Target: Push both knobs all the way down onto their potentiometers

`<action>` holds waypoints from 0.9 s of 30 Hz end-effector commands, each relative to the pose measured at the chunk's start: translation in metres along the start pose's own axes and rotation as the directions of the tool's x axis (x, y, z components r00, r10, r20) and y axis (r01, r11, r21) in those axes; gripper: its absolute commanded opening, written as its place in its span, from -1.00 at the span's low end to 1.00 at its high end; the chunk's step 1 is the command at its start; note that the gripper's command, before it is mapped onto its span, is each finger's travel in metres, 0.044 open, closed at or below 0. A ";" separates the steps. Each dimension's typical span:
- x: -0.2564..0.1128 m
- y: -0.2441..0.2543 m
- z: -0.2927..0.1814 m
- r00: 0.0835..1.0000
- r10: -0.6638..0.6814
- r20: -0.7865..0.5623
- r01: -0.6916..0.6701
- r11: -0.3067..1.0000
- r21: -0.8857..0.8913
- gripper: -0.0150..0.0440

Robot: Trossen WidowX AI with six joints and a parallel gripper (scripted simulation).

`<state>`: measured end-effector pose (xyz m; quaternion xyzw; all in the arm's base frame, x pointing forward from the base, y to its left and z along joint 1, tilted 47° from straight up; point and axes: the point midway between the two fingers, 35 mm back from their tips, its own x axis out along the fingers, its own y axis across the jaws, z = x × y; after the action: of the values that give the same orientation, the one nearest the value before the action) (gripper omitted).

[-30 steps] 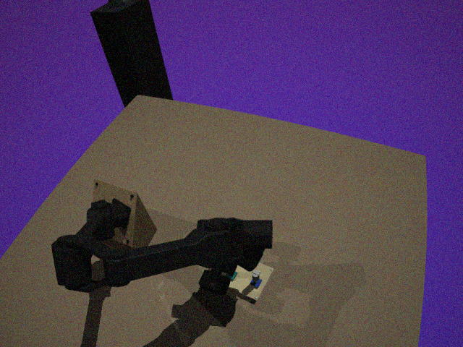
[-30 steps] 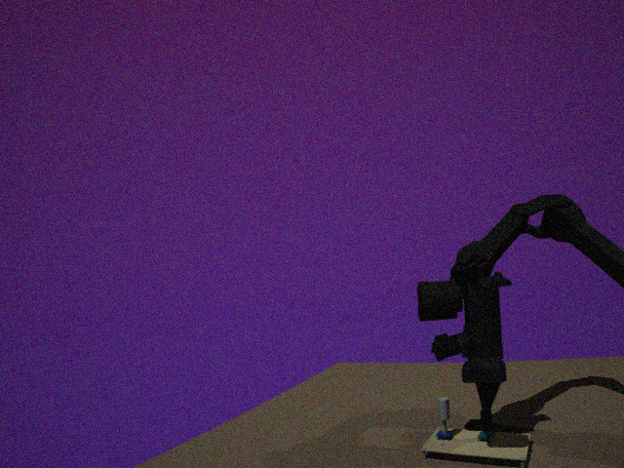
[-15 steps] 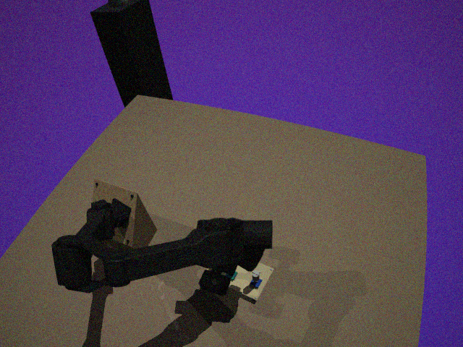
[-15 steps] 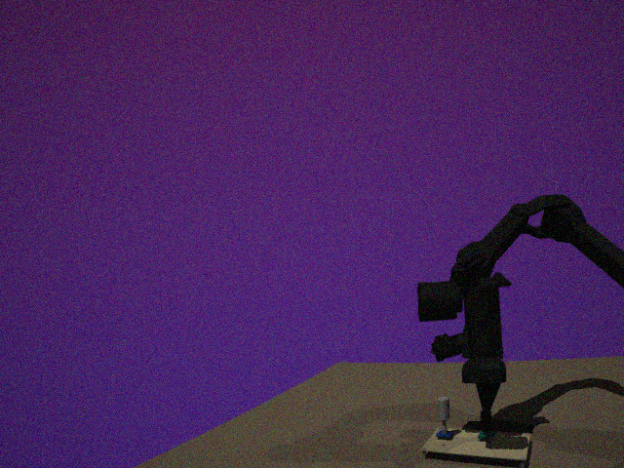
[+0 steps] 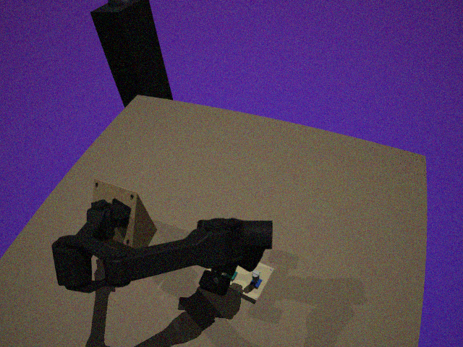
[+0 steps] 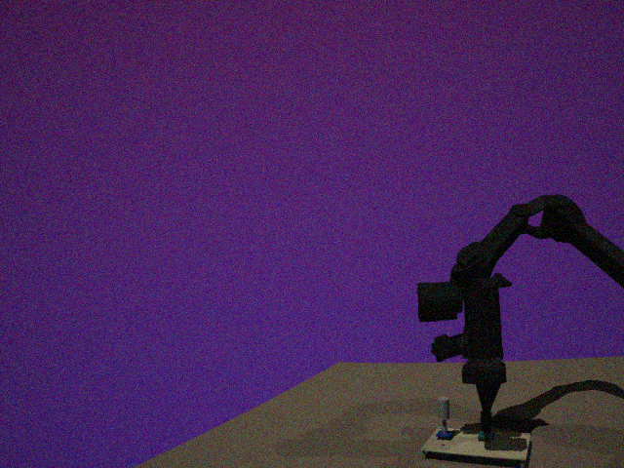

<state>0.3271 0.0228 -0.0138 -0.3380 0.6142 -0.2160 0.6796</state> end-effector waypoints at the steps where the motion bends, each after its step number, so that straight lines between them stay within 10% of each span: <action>1: 0.004 -0.001 0.001 1.000 -0.006 -0.002 0.006 1.000 0.005 -0.49; 27: -0.014 -0.001 0.001 1.000 -0.005 -0.002 0.005 1.000 0.005 -0.49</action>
<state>0.3256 0.0272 -0.0082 -0.3389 0.6162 -0.2201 0.6760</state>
